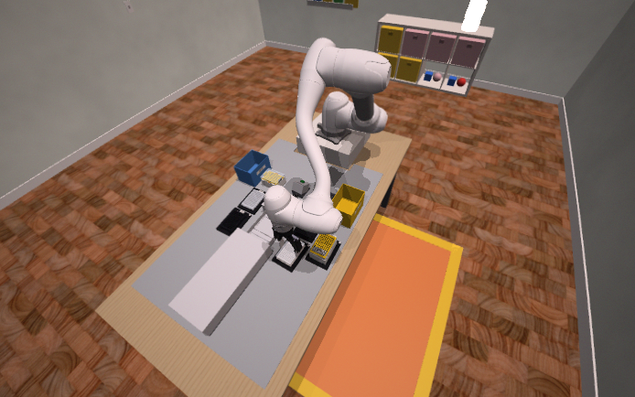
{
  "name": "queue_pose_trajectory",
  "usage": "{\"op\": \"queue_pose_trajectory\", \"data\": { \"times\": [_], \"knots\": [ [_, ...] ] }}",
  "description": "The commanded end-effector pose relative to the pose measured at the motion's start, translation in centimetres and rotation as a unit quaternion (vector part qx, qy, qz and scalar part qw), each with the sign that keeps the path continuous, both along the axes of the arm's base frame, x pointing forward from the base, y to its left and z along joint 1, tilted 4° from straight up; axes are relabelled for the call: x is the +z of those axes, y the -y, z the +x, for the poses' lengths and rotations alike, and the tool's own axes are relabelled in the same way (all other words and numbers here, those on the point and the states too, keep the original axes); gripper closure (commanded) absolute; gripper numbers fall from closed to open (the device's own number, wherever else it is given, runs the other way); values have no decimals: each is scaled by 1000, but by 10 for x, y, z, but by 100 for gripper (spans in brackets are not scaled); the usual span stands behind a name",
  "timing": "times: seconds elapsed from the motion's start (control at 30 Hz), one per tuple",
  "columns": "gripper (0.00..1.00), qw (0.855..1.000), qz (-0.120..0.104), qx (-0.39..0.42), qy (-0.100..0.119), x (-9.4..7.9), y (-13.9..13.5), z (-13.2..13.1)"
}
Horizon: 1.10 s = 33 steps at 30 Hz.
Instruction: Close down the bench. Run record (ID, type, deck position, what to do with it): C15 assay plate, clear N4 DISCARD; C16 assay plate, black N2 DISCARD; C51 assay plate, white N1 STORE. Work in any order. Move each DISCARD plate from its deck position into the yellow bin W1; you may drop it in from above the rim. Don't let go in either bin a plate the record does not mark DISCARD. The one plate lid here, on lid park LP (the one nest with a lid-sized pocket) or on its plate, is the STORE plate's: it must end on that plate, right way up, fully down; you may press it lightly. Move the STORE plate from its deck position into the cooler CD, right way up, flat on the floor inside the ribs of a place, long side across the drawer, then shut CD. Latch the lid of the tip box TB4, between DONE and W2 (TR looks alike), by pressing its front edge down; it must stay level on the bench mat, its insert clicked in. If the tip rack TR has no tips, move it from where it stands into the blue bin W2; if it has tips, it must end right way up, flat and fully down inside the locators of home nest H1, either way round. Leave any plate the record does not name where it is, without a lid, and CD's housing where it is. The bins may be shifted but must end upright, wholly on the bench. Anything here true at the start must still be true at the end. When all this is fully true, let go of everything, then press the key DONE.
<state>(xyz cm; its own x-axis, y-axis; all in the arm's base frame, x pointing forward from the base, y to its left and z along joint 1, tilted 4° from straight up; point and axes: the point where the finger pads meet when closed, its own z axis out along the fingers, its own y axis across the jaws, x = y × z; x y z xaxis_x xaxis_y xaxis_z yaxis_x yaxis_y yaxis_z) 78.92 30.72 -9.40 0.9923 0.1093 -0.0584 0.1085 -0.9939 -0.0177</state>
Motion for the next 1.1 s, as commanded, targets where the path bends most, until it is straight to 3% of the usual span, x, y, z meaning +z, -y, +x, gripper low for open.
{"op": "queue_pose_trajectory", "data": {
  "times": [0.0, 1.07],
  "knots": [
    [100, 1000, 1, 0, 0, 0, -4, 0],
    [100, 1000, 1, 0, 0, -6, -4, 0]
  ]
}}
